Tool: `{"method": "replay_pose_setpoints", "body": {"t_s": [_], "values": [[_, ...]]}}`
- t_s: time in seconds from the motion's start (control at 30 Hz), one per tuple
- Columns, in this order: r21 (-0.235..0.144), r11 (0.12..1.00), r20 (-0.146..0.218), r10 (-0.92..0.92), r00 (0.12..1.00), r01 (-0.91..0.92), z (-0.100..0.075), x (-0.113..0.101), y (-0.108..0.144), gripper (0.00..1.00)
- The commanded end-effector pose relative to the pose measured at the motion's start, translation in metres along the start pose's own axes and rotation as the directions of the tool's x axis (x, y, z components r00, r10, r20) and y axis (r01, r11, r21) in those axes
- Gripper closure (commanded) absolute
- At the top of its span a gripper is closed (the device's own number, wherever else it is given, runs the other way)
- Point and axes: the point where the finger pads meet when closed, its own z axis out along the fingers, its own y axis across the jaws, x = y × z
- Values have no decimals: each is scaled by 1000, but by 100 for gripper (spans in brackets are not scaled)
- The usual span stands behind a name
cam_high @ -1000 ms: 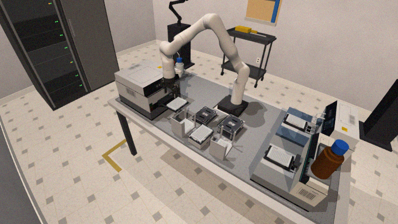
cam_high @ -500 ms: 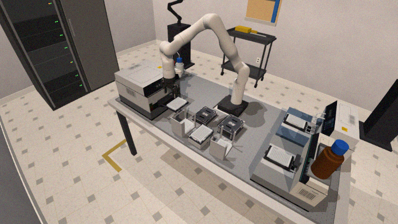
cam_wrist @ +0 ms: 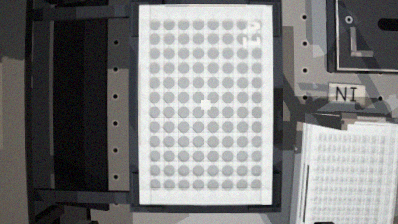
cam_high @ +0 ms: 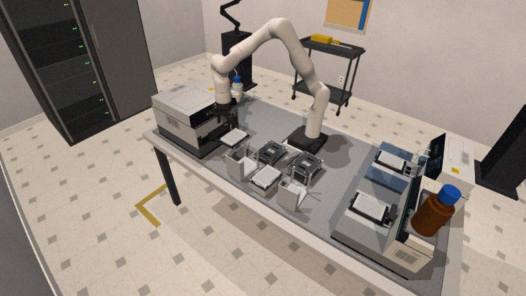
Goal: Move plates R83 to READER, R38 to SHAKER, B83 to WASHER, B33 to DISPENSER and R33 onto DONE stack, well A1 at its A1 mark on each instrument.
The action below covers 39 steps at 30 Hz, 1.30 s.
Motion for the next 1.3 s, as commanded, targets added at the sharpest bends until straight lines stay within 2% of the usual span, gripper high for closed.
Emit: {"method": "replay_pose_setpoints", "body": {"t_s": [0.0, 0.17, 0.63, 1.13, 1.27], "values": [[1, 1000, 1, -4, 1000, 4, -1, -1, 0, 0], [1, 1000, 7, -11, 1000, 11, -1, 8, 0, 0], [-1, 1000, 8, -8, 1000, 8, -1, 54, 0, 0], [1, 1000, 1, -4, 1000, 4, 0, 55, 0, 0], [2, 1000, 2, -9, 1000, 9, 5, 55, -1, 0]]}}
